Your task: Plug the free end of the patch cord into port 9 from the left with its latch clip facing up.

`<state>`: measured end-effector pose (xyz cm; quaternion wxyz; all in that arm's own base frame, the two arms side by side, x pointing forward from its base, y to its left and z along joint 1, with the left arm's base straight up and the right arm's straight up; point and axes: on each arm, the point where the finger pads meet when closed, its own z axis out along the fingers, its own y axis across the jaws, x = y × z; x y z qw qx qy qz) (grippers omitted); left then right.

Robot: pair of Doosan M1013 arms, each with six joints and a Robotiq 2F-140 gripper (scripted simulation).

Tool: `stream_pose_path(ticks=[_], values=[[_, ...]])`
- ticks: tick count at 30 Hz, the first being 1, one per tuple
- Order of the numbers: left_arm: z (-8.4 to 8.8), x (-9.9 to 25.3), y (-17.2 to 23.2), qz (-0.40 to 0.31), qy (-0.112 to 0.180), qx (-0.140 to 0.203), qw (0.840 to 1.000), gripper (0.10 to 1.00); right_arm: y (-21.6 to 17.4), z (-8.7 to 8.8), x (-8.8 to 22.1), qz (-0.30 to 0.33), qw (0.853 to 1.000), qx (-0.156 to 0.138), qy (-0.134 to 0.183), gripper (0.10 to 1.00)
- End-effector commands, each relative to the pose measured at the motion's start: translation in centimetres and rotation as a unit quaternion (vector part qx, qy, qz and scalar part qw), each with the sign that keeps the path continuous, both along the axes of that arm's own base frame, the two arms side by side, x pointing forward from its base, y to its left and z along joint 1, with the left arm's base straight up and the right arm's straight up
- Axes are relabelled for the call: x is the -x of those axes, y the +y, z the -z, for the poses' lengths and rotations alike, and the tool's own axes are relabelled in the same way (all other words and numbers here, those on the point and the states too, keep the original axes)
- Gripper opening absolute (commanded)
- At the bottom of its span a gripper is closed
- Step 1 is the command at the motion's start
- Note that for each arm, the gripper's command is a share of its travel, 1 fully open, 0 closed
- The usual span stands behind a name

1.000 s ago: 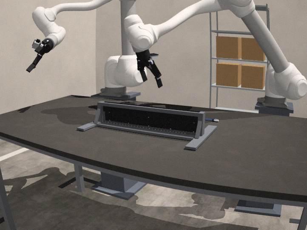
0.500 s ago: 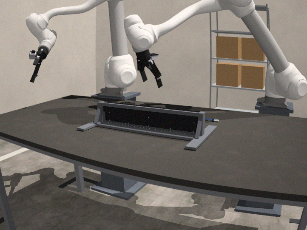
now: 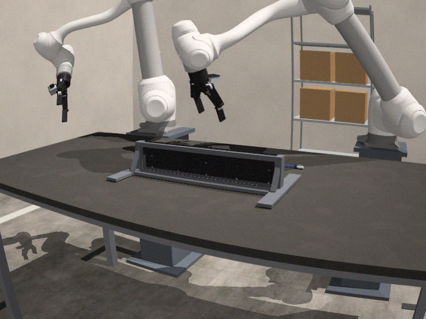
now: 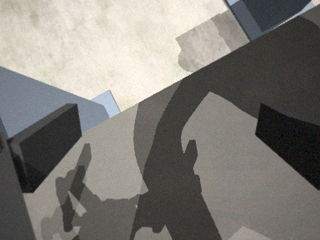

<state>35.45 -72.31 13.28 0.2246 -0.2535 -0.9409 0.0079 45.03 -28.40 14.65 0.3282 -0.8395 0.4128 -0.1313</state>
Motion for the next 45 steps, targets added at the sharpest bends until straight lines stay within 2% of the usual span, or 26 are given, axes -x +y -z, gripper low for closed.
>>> stream_pose_path(ticks=[1,6,12,14,15,16,23,29,37,45], values=[[-0.1,0.0,0.0,0.0,-0.001,0.001,1.0,1.0,-2.0,1.5,6.5,0.016,0.997,-0.035,0.072,1.0],[-0.1,0.0,0.0,0.0,-0.001,0.001,1.0,1.0,-3.5,2.8,14.3,0.043,0.984,-0.077,0.156,1.0],[-0.1,0.0,0.0,0.0,-0.001,0.001,1.0,1.0,-4.3,3.6,23.9,0.078,0.955,-0.127,0.255,1.0],[-0.1,0.0,0.0,0.0,-0.001,0.001,1.0,1.0,-4.3,3.6,23.9,0.078,0.955,-0.127,0.255,1.0],[-0.1,0.0,0.0,0.0,-0.001,0.001,1.0,1.0,-4.6,3.7,27.5,0.084,0.95,-0.135,0.269,1.0],[-0.1,0.0,0.0,0.0,-0.001,0.001,1.0,1.0,-4.6,3.7,29.0,0.089,0.944,-0.142,0.283,1.0],[-0.1,0.0,0.0,0.0,-0.001,0.001,1.0,1.0,-4.2,3.2,36.8,0.117,0.909,-0.181,0.358,1.0],[-0.1,0.0,0.0,0.0,-0.001,0.001,1.0,1.0,-3.8,2.7,40.3,0.13,0.889,-0.199,0.391,1.0],[-0.1,0.0,0.0,0.0,-0.001,0.001,1.0,1.0,-3.7,2.6,41.5,0.134,0.882,-0.205,0.402,1.0],[-0.3,-0.3,0.5,0.007,-0.003,0.003,1.0,1.0,-3.7,2.6,41.6,0.134,0.882,-0.205,0.403,1.0]])
